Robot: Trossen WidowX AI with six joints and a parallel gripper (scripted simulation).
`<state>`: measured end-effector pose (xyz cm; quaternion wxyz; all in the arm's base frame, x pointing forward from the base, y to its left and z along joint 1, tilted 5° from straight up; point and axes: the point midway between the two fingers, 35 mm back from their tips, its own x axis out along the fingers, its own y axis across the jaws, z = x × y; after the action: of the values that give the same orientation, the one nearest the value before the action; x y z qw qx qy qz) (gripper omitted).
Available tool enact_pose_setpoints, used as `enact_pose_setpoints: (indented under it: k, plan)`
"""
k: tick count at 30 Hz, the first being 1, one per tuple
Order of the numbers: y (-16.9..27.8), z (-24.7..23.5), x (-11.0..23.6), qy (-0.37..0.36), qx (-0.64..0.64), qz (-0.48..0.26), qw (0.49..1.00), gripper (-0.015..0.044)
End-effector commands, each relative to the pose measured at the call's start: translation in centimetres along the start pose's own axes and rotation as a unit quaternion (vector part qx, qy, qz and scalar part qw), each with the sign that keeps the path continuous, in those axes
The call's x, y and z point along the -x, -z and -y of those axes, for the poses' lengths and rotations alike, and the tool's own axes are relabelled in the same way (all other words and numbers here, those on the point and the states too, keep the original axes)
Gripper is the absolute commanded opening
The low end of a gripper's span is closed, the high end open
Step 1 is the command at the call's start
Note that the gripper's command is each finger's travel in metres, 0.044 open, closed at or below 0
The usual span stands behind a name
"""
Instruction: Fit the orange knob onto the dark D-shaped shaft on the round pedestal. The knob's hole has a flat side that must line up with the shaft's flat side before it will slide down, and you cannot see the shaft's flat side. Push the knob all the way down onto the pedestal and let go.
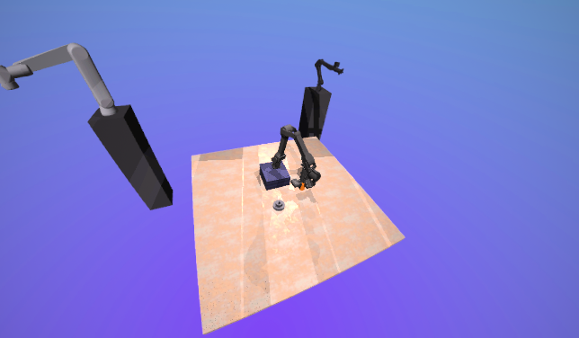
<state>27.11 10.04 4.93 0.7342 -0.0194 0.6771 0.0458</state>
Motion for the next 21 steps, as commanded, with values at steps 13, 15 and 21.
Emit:
enact_pose_setpoints:
  k: [13, 15, 21]
  plan:
    - [0.4, 0.9, 5.6, 0.000, 0.001, 0.007, 1.000, 0.0000]
    - [0.1, 1.4, 5.5, 0.001, 0.001, 0.008, 1.000, 0.0000]
    - [-0.5, 3.1, 4.9, 0.006, -0.002, 0.008, 1.000, 0.0000]
